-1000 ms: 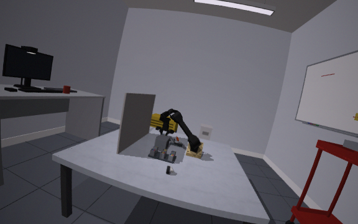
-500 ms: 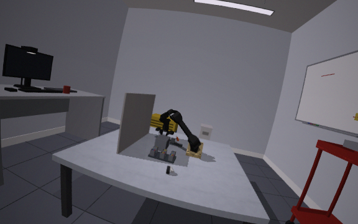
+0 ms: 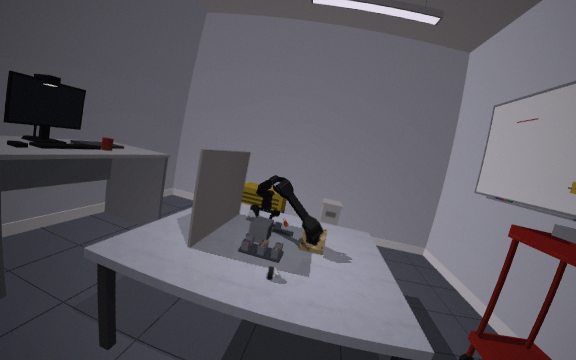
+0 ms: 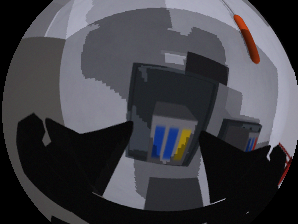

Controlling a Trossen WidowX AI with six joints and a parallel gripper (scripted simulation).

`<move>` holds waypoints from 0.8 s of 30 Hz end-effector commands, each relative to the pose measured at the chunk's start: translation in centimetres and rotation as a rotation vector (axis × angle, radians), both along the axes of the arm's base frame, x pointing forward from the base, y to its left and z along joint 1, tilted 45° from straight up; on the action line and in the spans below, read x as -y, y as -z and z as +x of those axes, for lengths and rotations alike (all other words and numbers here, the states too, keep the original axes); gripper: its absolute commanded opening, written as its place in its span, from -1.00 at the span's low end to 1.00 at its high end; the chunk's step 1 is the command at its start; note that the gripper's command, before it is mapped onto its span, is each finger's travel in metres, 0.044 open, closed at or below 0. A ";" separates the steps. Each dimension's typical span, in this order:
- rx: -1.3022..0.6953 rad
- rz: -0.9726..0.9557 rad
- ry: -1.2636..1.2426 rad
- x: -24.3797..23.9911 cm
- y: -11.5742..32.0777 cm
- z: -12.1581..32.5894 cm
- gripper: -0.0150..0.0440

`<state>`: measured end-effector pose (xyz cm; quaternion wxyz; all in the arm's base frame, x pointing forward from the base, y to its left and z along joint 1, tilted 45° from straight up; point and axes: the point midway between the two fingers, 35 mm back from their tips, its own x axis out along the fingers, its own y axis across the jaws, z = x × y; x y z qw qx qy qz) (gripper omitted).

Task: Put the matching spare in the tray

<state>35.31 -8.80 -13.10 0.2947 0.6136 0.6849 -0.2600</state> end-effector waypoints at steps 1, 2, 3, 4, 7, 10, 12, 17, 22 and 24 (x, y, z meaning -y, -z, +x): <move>0.000 0.000 -0.001 0.0 0.0 0.0 1.00; 0.000 0.000 -0.001 0.2 -0.1 0.1 1.00; -0.001 -0.001 -0.001 0.6 -0.5 0.2 1.00; -0.001 -0.001 0.000 1.4 -1.2 0.4 1.00; -0.004 -0.002 0.000 4.3 -4.2 0.8 1.00; -0.006 0.000 0.000 6.8 -7.1 0.8 1.00; -0.007 0.001 0.000 7.3 -7.8 0.7 1.00; -0.007 0.001 0.000 7.3 -7.8 0.7 1.00; 0.007 -0.007 0.017 7.3 -7.5 0.9 1.00; 0.007 -0.007 0.017 7.3 -7.5 0.9 1.00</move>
